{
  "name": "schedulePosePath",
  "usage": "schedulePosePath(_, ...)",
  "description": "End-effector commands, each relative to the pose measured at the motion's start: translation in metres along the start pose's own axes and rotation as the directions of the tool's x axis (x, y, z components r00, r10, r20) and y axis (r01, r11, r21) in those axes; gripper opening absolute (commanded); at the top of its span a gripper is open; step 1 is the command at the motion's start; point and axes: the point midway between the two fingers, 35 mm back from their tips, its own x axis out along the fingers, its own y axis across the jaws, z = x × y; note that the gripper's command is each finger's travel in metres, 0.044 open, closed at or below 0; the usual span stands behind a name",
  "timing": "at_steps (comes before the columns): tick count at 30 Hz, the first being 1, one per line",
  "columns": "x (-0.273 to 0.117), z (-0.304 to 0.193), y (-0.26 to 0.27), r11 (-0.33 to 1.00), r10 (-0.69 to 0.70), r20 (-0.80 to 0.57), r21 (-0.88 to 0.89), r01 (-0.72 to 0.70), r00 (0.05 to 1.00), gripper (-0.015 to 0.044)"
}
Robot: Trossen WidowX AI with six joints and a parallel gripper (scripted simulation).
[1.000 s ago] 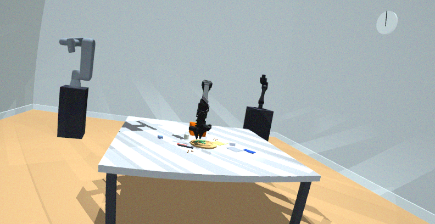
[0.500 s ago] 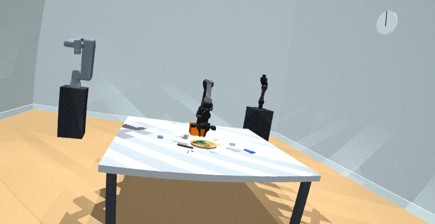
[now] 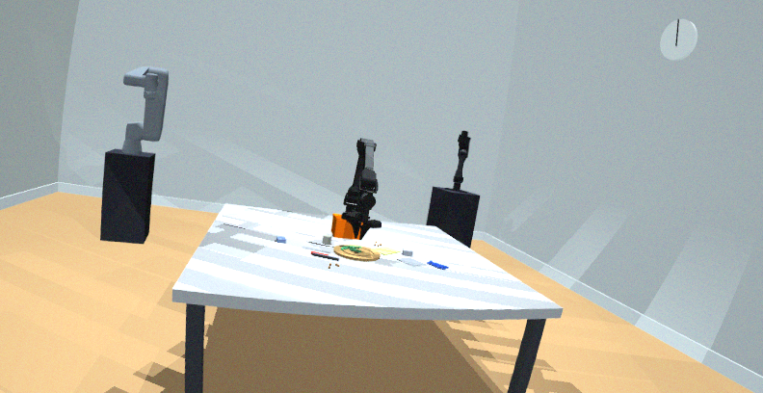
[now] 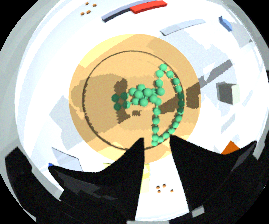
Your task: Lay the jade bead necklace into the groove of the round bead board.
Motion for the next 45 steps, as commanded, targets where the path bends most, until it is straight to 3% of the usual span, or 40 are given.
schedulePosePath(1, 0.001, -0.005, -0.003, 0.999, -0.004, -0.009, 0.053, 0.004, 1.0, 0.012)
schedulePosePath(45, 0.041, -0.005, -0.003, 0.999, -0.004, -0.01, 0.053, 0.004, 1.0, 0.012)
